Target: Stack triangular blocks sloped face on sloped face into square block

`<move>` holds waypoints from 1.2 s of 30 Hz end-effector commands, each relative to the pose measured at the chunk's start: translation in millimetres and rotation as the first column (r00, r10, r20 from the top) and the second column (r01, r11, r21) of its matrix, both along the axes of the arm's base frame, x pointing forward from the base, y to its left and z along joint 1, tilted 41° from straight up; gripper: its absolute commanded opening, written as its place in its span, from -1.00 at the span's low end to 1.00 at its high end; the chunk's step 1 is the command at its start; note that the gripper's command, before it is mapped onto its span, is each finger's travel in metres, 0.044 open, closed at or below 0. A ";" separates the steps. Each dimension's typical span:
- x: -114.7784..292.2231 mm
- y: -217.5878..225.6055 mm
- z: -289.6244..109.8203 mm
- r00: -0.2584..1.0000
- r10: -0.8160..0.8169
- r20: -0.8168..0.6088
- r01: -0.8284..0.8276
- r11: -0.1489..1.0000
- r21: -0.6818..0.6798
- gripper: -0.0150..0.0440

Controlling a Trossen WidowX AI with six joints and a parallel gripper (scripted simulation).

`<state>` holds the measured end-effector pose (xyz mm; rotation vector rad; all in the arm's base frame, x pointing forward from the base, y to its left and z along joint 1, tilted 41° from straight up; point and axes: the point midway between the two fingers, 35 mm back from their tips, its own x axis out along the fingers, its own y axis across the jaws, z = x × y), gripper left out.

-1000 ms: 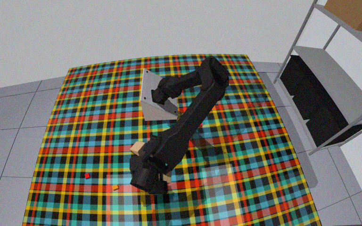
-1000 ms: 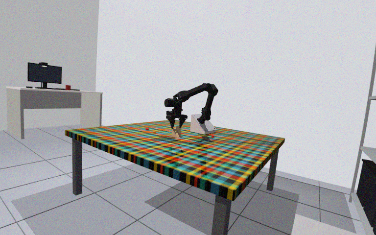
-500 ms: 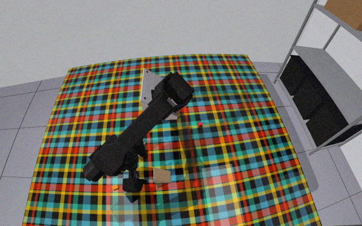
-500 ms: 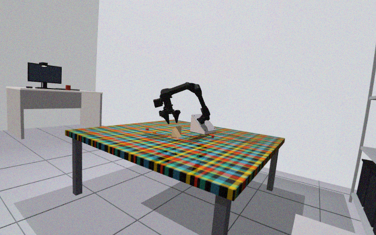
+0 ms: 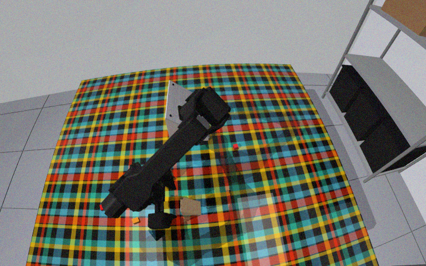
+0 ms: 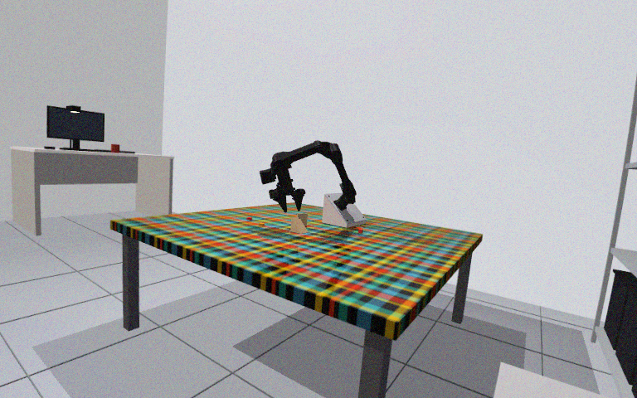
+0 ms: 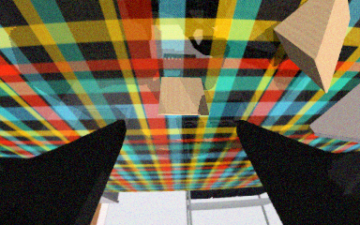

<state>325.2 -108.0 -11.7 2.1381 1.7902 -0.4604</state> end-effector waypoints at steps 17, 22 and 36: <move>6.6 29.5 -14.3 1.000 -0.006 -0.006 0.006 1.000 0.005 1.00; 8.0 37.0 -17.7 1.000 -0.006 -0.006 0.006 1.000 0.006 1.00; 10.5 58.2 -26.3 1.000 -0.005 -0.005 0.005 1.000 0.011 1.00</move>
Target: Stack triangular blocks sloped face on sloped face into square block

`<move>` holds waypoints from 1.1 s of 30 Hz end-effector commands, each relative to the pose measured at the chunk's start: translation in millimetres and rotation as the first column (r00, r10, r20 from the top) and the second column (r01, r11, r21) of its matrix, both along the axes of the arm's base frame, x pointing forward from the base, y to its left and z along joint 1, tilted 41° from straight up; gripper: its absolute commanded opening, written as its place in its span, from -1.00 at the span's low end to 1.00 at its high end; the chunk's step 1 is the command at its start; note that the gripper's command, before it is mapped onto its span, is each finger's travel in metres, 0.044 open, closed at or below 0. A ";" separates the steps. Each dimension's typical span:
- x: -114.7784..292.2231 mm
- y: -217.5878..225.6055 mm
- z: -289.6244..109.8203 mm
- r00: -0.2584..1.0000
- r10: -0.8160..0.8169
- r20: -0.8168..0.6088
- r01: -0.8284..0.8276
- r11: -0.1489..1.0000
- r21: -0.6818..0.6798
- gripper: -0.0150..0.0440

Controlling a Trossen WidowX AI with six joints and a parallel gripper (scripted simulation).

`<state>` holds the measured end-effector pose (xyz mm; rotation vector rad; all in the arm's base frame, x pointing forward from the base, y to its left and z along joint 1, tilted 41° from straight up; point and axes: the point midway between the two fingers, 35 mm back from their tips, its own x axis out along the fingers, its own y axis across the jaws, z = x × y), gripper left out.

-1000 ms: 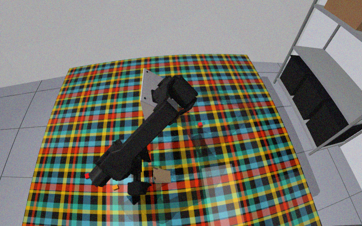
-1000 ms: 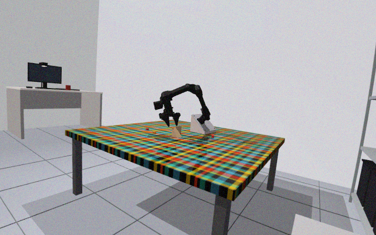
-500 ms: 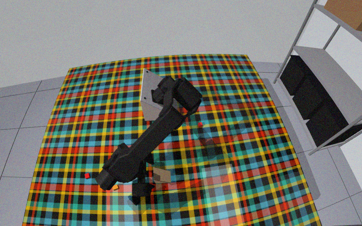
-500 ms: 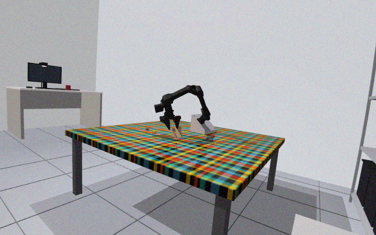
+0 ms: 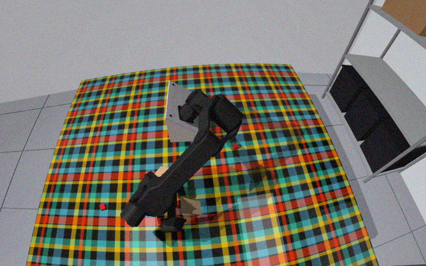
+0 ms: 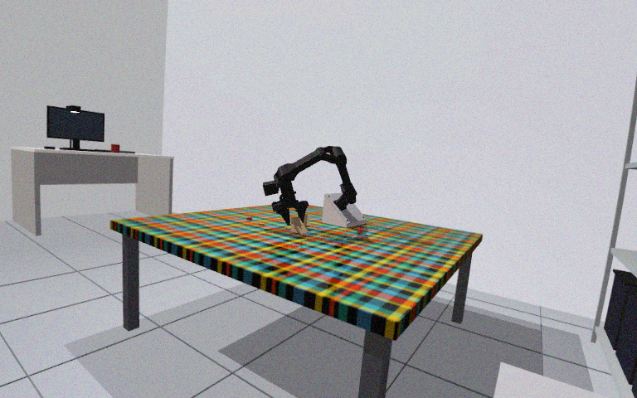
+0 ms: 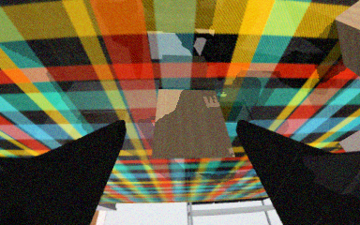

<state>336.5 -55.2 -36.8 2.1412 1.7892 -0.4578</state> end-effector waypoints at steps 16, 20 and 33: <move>-0.2 26.0 -8.4 1.000 0.000 -0.004 0.000 1.000 0.017 0.91; -0.2 26.0 -8.4 1.000 0.000 -0.004 0.000 1.000 0.017 0.56; -0.2 26.0 -8.4 1.000 0.000 -0.004 0.000 1.000 0.017 -0.14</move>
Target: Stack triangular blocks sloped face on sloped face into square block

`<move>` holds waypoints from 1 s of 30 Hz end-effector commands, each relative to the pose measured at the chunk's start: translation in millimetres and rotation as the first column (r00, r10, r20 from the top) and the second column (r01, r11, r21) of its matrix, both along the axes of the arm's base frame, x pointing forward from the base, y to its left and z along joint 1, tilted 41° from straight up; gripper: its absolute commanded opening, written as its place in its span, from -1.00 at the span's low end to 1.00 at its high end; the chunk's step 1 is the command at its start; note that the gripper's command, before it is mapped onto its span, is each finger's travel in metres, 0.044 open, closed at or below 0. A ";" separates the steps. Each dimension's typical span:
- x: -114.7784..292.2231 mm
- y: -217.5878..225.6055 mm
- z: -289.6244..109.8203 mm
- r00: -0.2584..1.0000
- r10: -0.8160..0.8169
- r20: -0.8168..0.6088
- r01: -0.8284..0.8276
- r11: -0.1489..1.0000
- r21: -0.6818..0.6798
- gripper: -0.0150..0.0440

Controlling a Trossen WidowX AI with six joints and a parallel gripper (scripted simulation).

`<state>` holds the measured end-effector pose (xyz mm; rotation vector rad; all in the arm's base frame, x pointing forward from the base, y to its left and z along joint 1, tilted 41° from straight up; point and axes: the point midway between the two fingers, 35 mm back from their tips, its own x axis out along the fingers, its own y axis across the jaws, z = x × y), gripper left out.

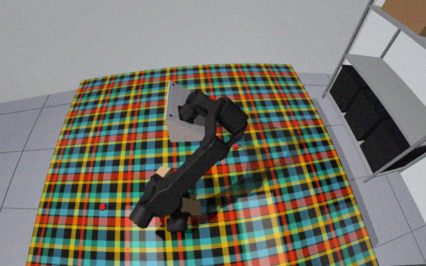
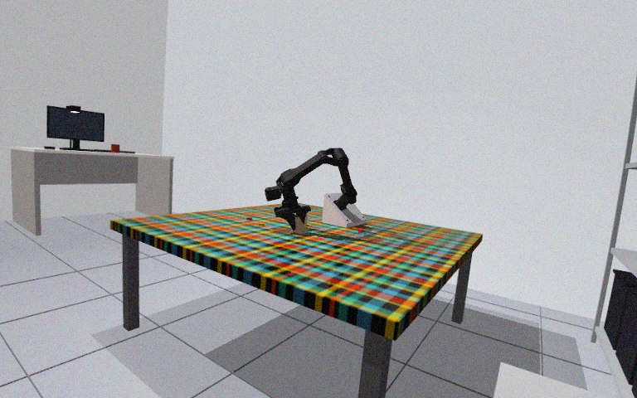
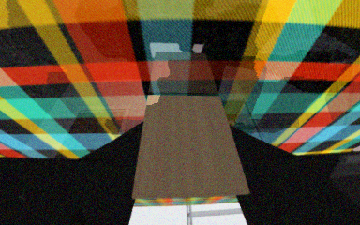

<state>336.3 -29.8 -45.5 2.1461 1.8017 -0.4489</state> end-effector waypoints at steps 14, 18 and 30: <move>-1.1 0.3 11.8 0.999 -0.005 -0.033 0.000 0.989 -0.148 -0.49; -0.9 1.4 18.7 0.999 -0.012 -0.050 -0.001 0.969 -0.247 -0.49; 0.2 9.1 38.4 0.995 -0.040 -0.095 -0.016 0.852 -0.524 -0.49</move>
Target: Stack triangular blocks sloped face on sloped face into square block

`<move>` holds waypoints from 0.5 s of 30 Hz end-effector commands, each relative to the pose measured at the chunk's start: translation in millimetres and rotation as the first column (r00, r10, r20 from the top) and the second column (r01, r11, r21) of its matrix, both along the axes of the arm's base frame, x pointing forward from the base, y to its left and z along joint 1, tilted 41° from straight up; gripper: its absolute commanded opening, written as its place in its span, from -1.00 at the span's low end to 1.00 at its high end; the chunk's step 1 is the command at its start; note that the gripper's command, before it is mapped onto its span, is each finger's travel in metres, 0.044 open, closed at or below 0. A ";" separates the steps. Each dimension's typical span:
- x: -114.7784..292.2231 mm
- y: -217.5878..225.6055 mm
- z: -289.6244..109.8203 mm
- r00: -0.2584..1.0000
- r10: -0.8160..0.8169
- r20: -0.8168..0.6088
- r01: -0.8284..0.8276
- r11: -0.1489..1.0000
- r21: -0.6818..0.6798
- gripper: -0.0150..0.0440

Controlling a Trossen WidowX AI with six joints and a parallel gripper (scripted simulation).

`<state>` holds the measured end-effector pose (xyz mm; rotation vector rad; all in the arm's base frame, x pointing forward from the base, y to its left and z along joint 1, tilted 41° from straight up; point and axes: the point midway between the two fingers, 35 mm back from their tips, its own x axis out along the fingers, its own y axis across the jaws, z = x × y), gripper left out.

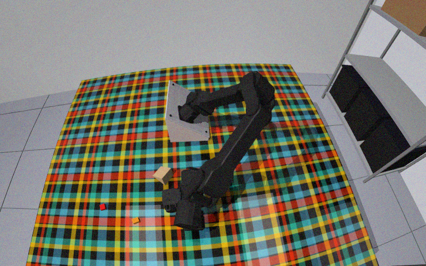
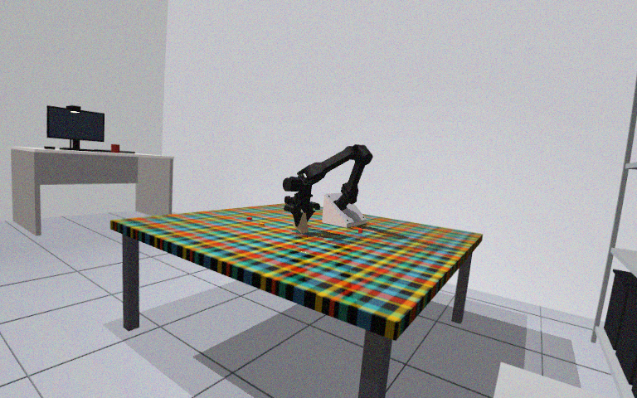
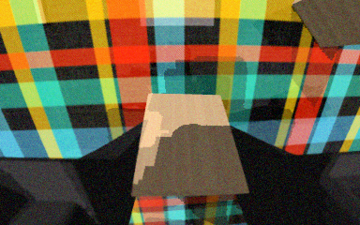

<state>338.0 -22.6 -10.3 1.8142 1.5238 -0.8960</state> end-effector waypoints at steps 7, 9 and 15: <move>-0.3 9.1 13.6 0.999 -0.014 -0.042 0.003 0.971 -0.237 -0.49; 0.0 11.5 16.3 0.999 -0.017 -0.050 0.002 0.958 -0.287 -0.49; 1.2 19.5 23.9 0.997 -0.030 -0.073 -0.004 0.903 -0.429 -0.49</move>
